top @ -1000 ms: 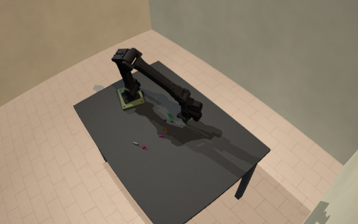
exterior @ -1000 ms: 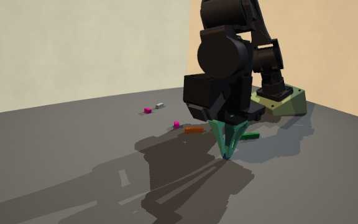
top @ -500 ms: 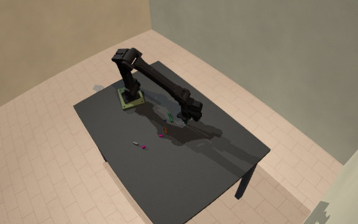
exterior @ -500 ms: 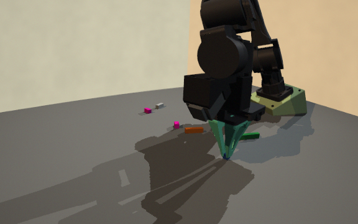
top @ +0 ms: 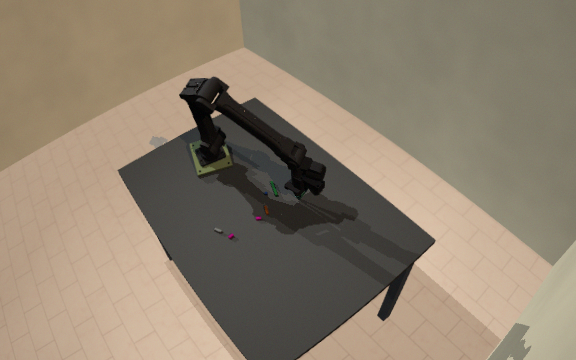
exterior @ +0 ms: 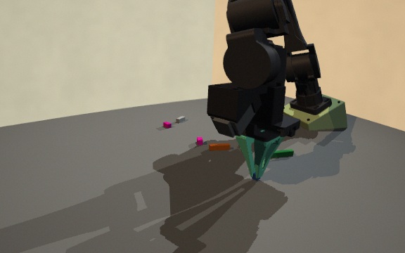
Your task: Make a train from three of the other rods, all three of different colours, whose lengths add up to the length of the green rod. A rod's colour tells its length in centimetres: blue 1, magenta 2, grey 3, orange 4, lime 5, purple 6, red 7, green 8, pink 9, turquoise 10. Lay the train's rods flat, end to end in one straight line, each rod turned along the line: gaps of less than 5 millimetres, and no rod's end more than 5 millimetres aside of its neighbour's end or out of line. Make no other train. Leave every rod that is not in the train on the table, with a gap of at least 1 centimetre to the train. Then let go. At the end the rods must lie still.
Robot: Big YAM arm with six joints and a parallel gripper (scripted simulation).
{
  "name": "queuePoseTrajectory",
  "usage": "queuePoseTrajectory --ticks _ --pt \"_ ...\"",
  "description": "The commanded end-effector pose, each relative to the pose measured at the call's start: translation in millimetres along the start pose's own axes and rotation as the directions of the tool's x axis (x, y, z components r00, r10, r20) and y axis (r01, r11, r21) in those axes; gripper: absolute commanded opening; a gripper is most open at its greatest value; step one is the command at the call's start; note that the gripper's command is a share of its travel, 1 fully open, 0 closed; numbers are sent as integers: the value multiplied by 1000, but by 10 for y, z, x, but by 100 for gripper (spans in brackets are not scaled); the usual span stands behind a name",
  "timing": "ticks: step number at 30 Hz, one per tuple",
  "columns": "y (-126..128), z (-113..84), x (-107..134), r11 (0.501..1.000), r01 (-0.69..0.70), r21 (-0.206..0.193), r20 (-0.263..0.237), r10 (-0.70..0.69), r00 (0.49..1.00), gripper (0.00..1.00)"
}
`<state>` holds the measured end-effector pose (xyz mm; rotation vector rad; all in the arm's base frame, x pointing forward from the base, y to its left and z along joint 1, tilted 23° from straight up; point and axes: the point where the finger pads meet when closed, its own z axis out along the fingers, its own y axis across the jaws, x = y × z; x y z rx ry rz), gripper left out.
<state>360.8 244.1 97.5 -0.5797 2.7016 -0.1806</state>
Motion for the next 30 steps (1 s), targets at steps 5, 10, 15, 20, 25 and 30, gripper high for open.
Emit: queuePoseTrajectory --ticks 5,10,15,20,25,30 --pt "-18 -91 -235 1000 -10 -13 46 11 999 12" --pt "-18 -91 -235 1000 -10 -13 46 11 999 20" --pt "-18 -91 -235 1000 -10 -13 46 11 999 23" --pt "-18 -91 -235 1000 -10 -13 46 11 999 23" --pt "-18 -109 -239 1000 -10 -13 47 11 999 23" --pt "-5 -279 -278 1000 -11 -21 65 12 998 23"
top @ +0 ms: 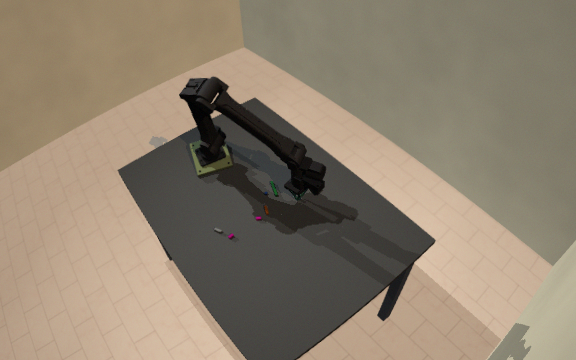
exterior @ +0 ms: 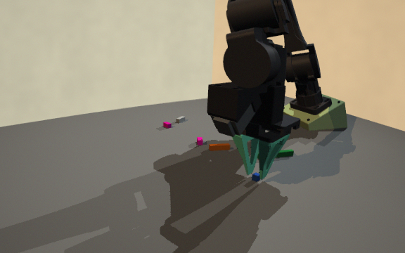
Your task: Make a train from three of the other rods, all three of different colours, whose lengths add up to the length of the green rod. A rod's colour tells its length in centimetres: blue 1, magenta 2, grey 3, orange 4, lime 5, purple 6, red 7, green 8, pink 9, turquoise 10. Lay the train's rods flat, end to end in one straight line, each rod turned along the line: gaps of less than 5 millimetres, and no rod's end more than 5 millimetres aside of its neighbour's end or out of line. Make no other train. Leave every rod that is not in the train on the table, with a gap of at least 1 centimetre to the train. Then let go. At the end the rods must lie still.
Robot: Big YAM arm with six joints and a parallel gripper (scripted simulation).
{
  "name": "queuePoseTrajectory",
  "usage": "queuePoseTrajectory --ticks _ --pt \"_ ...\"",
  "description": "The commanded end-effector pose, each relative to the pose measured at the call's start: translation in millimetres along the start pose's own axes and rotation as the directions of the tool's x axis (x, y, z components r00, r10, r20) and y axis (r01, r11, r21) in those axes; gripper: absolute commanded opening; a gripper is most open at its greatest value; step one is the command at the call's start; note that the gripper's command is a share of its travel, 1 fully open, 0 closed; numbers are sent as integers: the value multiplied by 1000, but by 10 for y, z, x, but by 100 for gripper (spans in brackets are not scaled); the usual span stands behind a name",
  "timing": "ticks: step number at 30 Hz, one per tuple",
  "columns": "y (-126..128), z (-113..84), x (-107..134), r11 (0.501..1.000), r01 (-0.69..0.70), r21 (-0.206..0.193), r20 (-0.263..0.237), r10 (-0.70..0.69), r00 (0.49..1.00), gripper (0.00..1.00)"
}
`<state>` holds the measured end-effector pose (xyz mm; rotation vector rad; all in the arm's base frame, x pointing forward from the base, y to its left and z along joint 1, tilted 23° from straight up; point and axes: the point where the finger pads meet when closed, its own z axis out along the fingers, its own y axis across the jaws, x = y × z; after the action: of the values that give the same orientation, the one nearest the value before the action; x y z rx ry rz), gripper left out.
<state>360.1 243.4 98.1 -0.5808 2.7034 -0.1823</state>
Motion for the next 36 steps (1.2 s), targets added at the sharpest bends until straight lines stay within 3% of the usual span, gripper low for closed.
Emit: queuePoseTrajectory --ticks 1,14,16,17,19,20,24,27,28,36 --pt "27 -300 -280 1000 -11 -23 69 13 998 23" --pt "44 -956 -257 1000 -17 -27 75 19 997 23" --pt "44 -956 -257 1000 -17 -27 75 19 997 23" --pt "80 -867 -226 1000 -7 -16 43 8 999 23" --pt "78 -951 -225 1000 -7 -17 44 8 999 23" --pt "44 -1108 -247 1000 -16 -27 73 18 997 23" --pt "38 -1195 -246 999 -18 -28 76 20 997 23" --pt "65 -1063 -245 1000 -14 -19 51 15 999 23" --pt "63 -1062 -253 1000 -16 -19 53 17 998 100" --pt "48 -1117 -262 1000 -20 -24 66 21 998 100"
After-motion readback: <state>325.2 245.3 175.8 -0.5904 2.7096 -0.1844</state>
